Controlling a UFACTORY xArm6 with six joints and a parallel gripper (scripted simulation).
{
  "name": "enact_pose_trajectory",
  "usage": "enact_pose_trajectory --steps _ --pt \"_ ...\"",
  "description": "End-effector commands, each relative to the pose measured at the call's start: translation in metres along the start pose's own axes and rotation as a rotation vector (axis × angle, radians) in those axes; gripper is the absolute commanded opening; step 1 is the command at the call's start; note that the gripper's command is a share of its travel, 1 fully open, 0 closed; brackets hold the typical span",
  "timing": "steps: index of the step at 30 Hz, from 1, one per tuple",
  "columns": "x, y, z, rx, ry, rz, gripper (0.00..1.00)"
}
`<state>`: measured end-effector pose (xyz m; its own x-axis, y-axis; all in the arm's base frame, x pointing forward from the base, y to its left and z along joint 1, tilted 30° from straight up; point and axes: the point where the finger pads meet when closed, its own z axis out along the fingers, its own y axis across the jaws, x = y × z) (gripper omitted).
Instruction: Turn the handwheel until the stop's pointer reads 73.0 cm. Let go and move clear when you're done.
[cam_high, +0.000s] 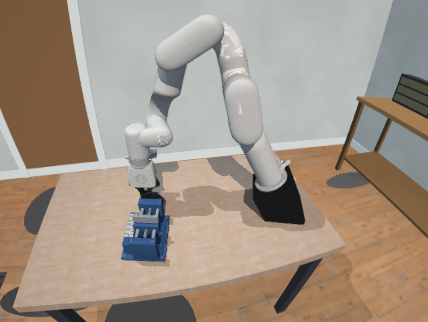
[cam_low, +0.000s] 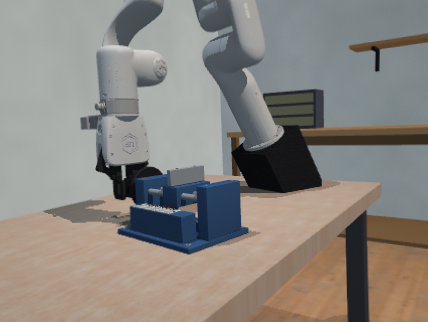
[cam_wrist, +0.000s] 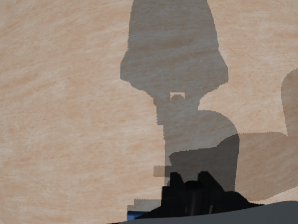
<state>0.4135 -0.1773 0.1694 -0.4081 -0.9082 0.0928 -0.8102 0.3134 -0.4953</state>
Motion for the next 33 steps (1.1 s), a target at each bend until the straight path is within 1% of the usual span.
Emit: enact_pose_trajectory --steps 1,7,14,16,23,29,33 --pt "0.000 0.002 0.007 -0.001 0.002 0.000 0.06" --pt "0.000 0.009 0.018 -0.001 0.002 0.000 0.06" --pt "0.000 0.019 0.025 -0.001 0.002 0.000 0.06" --pt "0.000 0.019 0.025 -0.001 0.002 0.000 0.06" --pt "0.000 0.033 0.027 -0.001 0.002 0.000 0.06" --pt "0.000 0.048 0.022 -0.001 0.002 0.000 0.06" --pt "0.000 0.052 0.019 -0.001 0.002 0.000 0.06"
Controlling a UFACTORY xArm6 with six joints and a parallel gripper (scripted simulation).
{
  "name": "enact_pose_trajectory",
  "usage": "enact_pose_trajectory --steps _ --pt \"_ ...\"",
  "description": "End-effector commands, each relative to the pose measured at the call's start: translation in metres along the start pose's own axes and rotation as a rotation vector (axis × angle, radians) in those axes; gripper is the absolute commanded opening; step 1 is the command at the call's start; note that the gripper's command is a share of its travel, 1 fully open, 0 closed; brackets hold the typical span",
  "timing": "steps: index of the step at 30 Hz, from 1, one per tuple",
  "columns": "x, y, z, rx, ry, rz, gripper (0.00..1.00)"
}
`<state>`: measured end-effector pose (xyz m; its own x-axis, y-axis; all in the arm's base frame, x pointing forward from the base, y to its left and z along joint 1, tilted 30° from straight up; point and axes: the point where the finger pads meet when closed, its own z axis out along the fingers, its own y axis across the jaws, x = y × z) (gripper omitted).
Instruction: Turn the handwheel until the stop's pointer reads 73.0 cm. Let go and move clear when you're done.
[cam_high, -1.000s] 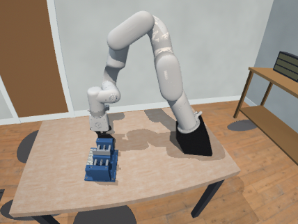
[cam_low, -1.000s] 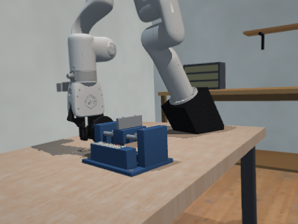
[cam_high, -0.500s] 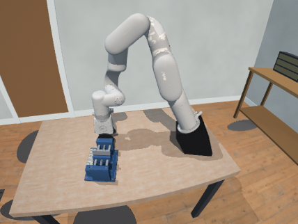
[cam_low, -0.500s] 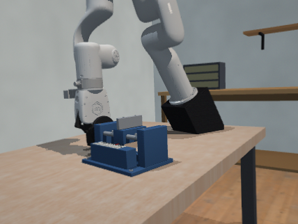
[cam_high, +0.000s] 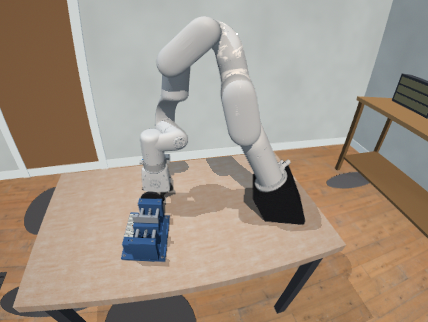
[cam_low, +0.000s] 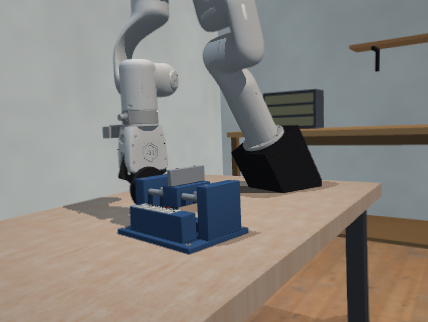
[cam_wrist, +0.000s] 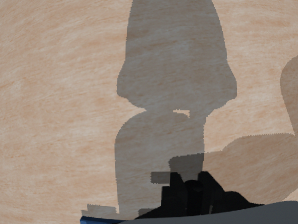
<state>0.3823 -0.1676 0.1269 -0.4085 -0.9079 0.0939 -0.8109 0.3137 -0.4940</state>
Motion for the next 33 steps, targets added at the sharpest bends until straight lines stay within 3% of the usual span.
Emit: enact_pose_trajectory --steps 1,33 --pt "0.000 0.004 -0.003 0.000 0.001 0.000 0.06" --pt "0.000 0.005 -0.043 0.000 0.001 0.000 0.06"
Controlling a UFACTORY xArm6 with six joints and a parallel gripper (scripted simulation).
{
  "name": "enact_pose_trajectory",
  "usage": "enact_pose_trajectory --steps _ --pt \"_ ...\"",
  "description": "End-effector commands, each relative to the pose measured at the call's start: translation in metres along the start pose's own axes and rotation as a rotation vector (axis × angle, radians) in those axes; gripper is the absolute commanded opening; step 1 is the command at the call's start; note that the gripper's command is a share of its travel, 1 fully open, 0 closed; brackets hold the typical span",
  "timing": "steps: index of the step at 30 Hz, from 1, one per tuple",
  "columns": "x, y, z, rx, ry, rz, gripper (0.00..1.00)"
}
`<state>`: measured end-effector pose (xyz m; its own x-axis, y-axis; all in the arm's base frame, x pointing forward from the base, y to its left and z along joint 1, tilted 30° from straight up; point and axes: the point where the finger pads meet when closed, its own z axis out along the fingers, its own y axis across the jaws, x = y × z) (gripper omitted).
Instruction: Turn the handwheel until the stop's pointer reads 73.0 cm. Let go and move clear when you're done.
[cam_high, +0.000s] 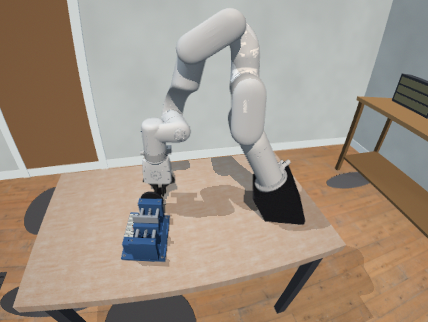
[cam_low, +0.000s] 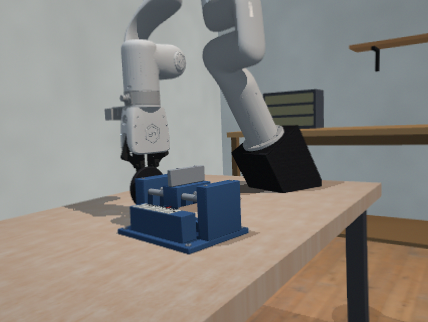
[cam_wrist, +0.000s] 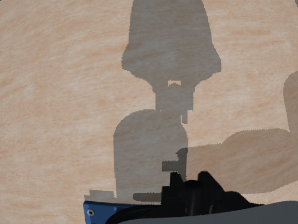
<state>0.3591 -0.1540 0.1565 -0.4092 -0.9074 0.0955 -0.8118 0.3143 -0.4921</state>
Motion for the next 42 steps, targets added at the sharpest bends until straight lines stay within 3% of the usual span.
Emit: enact_pose_trajectory --steps 1,16,42 --pt "0.000 -0.003 -0.004 0.003 -0.001 0.000 0.06" --pt "0.000 -0.029 -0.016 0.003 -0.001 0.000 0.06" --pt "0.000 -0.051 -0.004 0.003 -0.001 0.000 0.06"
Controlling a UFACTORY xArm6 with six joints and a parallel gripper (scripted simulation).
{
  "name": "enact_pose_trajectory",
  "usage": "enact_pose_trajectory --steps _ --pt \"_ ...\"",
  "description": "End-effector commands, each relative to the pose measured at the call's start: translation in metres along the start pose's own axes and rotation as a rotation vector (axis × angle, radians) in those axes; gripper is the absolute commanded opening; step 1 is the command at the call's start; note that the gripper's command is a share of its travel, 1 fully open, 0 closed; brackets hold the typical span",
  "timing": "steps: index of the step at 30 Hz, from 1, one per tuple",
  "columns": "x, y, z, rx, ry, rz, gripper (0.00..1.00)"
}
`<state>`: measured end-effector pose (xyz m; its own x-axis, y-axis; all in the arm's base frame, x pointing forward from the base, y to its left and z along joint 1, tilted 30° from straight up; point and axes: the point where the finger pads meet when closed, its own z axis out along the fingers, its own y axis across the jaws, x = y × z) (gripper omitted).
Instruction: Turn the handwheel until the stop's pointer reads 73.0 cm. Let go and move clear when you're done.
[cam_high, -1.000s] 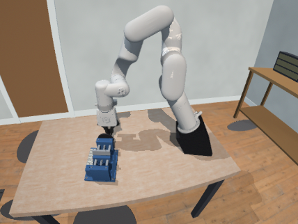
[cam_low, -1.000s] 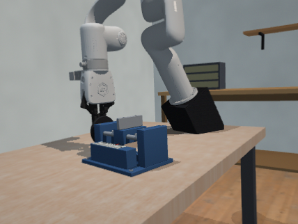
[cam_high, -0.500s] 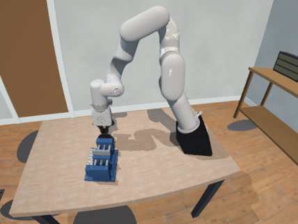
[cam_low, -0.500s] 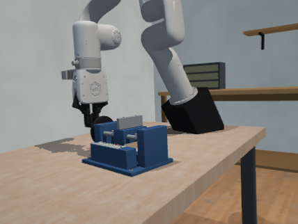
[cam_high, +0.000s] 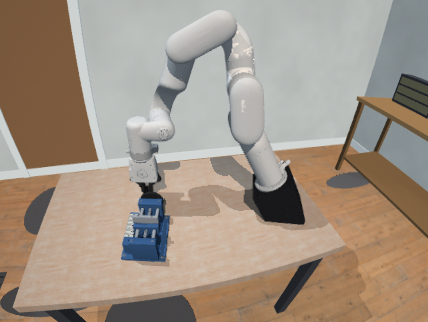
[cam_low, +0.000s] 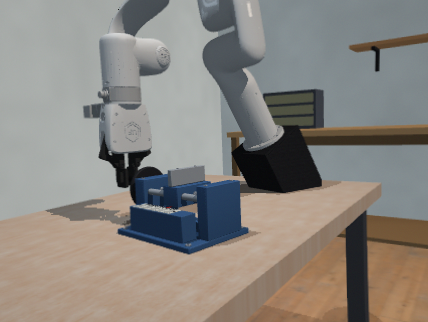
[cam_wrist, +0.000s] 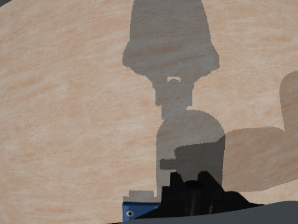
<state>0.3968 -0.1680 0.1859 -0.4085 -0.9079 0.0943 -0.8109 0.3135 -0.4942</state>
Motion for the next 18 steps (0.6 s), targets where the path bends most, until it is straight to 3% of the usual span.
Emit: enact_pose_trajectory --steps 1,18 --pt "0.0000 -0.0021 0.0021 0.000 0.000 0.000 0.06" --pt "0.0000 -0.0064 0.0101 0.000 0.000 0.000 0.06"
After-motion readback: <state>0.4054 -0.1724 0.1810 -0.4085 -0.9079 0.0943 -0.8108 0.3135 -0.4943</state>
